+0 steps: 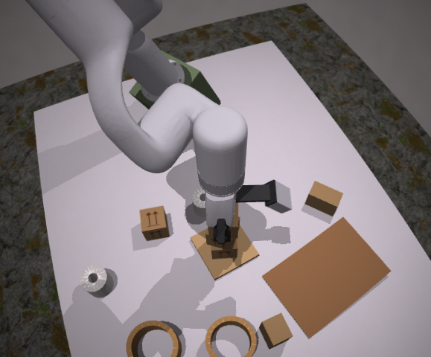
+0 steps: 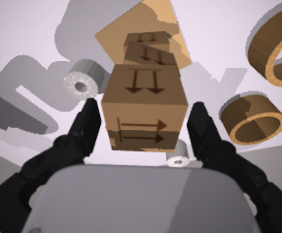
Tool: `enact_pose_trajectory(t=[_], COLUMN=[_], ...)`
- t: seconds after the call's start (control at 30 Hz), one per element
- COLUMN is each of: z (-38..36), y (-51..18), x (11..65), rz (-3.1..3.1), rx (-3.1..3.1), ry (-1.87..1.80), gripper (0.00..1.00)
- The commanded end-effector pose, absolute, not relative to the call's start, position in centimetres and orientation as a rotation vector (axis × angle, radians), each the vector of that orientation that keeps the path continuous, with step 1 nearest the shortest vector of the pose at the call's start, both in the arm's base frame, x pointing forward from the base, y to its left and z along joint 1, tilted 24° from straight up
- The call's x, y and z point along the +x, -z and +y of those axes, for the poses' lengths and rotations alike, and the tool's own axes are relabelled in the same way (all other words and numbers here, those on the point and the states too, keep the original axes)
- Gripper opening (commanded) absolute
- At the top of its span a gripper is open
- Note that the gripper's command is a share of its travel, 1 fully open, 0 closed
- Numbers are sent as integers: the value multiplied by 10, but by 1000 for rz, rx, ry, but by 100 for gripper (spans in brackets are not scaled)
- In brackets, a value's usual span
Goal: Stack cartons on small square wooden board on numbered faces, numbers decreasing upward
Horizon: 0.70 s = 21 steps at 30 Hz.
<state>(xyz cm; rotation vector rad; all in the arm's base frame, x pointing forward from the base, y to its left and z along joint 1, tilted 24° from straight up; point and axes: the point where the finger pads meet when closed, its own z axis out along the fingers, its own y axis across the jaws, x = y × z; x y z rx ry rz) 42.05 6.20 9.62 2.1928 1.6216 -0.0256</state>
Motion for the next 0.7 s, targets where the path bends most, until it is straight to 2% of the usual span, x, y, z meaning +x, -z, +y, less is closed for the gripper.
enact_pose_trajectory(t=[0.0, 0.67], z=[63, 64], y=[-97, -102], x=[422, 420], rz=[1621, 1621], rx=[2192, 2192], ry=[21, 21], gripper=[100, 100])
